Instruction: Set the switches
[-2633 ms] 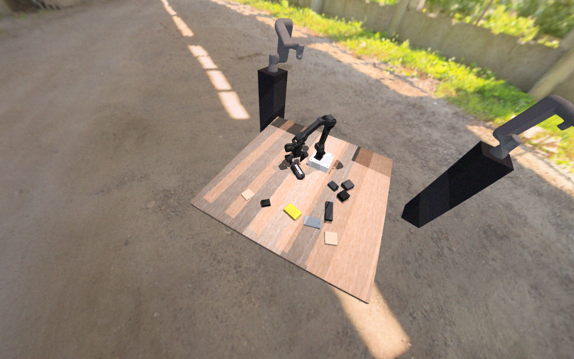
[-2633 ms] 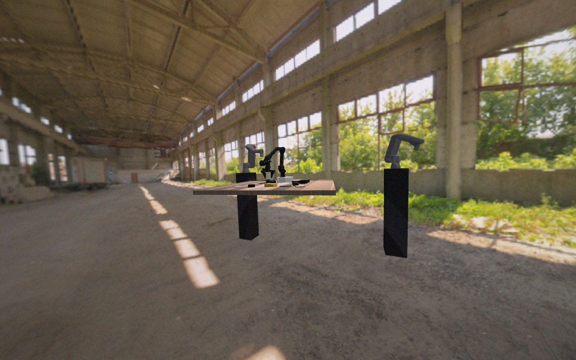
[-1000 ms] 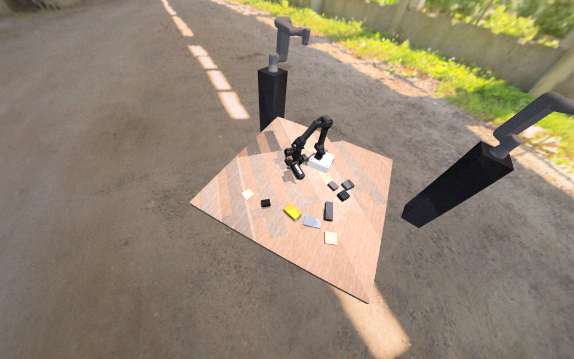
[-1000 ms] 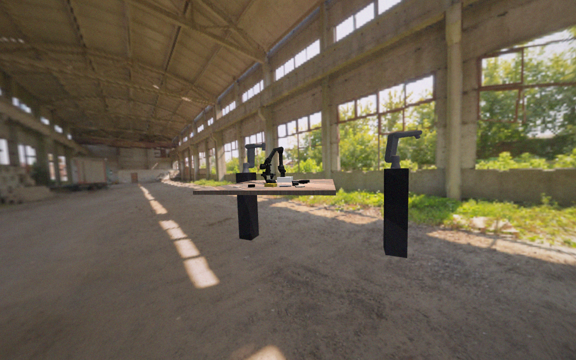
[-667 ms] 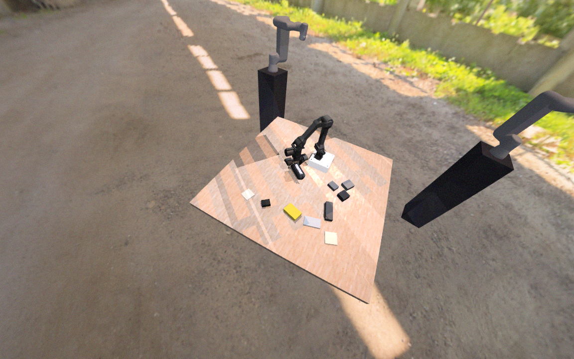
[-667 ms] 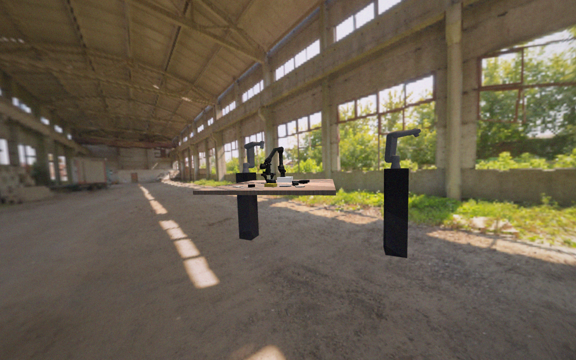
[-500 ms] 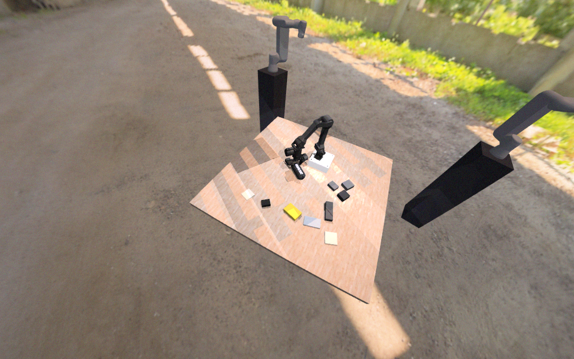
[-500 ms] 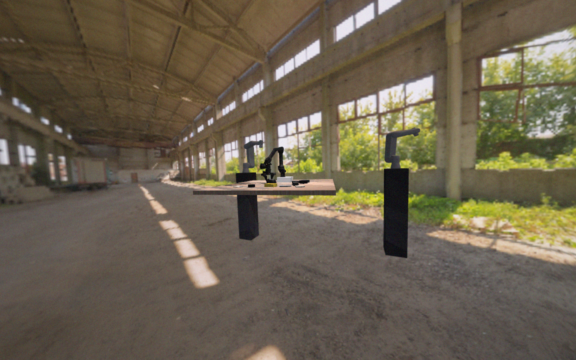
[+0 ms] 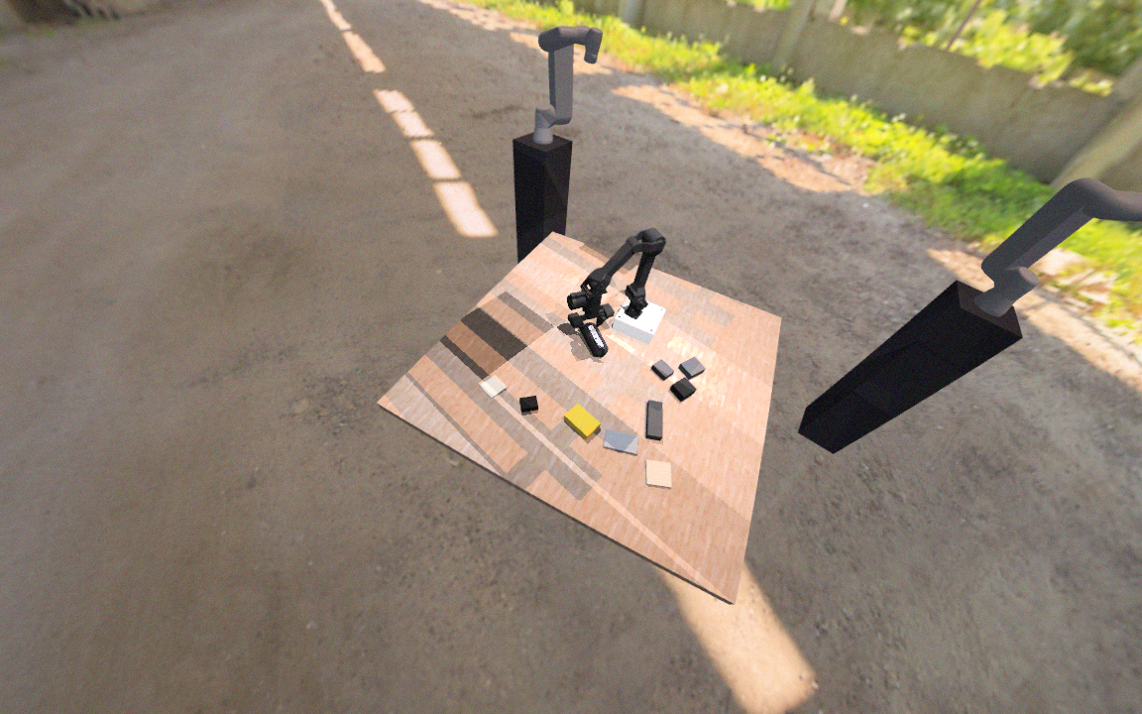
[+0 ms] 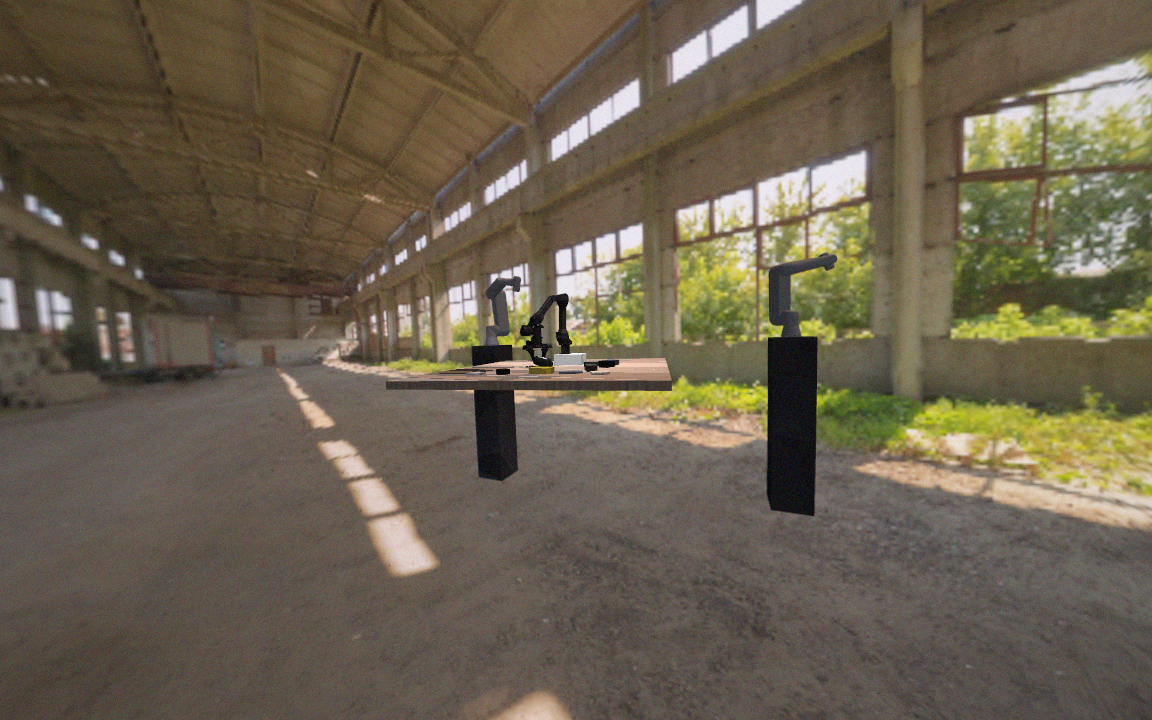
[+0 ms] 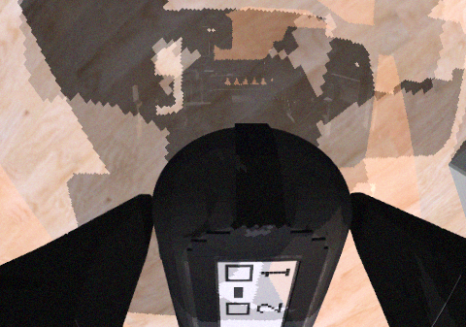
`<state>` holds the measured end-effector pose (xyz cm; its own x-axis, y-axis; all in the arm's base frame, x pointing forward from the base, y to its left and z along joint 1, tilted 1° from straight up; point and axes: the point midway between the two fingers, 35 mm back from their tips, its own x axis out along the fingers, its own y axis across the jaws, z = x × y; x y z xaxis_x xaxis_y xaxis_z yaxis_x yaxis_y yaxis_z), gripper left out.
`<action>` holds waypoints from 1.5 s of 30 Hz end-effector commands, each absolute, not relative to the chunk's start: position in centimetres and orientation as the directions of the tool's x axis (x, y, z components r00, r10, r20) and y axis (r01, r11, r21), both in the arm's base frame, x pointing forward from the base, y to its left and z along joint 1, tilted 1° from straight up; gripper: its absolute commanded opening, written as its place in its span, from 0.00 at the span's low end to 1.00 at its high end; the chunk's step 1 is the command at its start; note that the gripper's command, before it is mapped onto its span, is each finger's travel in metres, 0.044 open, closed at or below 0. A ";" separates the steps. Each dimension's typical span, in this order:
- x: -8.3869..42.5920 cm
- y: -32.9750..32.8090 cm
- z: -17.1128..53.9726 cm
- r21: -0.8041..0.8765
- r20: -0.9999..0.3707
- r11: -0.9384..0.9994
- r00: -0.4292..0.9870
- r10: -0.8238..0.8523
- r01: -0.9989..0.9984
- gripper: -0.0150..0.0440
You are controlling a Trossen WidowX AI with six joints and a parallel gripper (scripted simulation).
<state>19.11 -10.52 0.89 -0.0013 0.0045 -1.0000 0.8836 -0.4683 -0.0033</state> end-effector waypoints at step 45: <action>20.4 -8.7 4.7 0.016 -1.000 -0.467 0.018 0.000 0.884 0.82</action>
